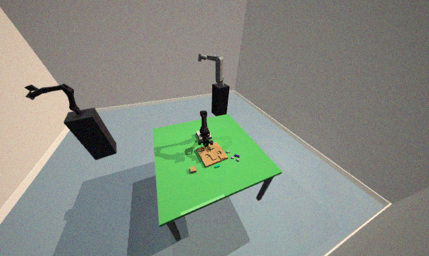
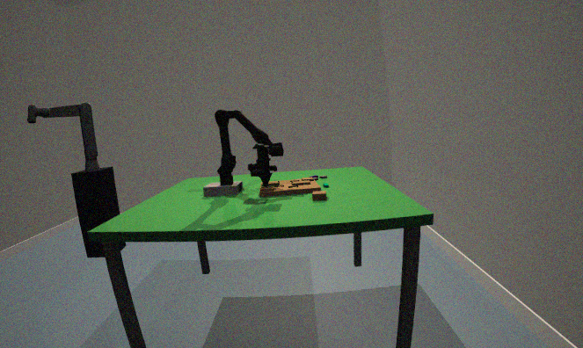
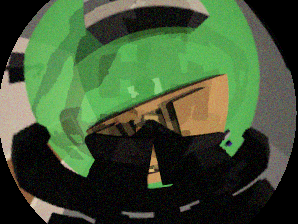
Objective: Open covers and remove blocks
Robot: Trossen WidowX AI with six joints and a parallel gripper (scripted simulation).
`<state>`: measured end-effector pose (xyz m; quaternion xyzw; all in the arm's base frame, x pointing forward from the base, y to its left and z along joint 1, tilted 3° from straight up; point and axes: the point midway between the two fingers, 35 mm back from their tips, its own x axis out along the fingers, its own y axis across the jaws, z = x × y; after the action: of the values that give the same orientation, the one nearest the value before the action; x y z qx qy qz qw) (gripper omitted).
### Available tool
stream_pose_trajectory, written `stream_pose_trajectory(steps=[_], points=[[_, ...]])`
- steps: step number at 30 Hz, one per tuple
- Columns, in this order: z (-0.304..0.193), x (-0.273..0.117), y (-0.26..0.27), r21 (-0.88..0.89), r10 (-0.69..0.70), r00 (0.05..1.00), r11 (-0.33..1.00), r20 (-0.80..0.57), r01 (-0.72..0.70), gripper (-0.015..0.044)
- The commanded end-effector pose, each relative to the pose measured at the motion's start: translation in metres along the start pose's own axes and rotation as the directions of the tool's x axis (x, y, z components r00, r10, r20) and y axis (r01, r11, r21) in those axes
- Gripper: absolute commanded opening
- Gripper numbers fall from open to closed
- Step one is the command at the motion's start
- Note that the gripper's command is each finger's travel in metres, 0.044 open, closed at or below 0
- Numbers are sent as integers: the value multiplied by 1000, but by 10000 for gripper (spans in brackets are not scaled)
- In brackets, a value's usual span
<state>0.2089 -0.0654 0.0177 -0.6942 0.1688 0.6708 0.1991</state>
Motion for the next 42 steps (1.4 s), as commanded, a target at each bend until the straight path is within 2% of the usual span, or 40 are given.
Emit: stream_pose_trajectory(steps=[1,15,27,29,33,39,42], points=[[-1,2,0,-3,1,1000,1000,1,-1,0],[-11,4,0,-3,1,1000,1000,0,-1,0],[-10,-8,0,-3,1,1000,1000,0,-1,0],[-9,-6,0,2,2,1000,1000,8,-2,53],[-11,-26,0,0,2,1000,1000,5,-2,144],[-10,-57,0,-2,1,1000,1000,0,-1,144],[-9,-61,0,-3,1,1000,1000,-1,-1,144]])
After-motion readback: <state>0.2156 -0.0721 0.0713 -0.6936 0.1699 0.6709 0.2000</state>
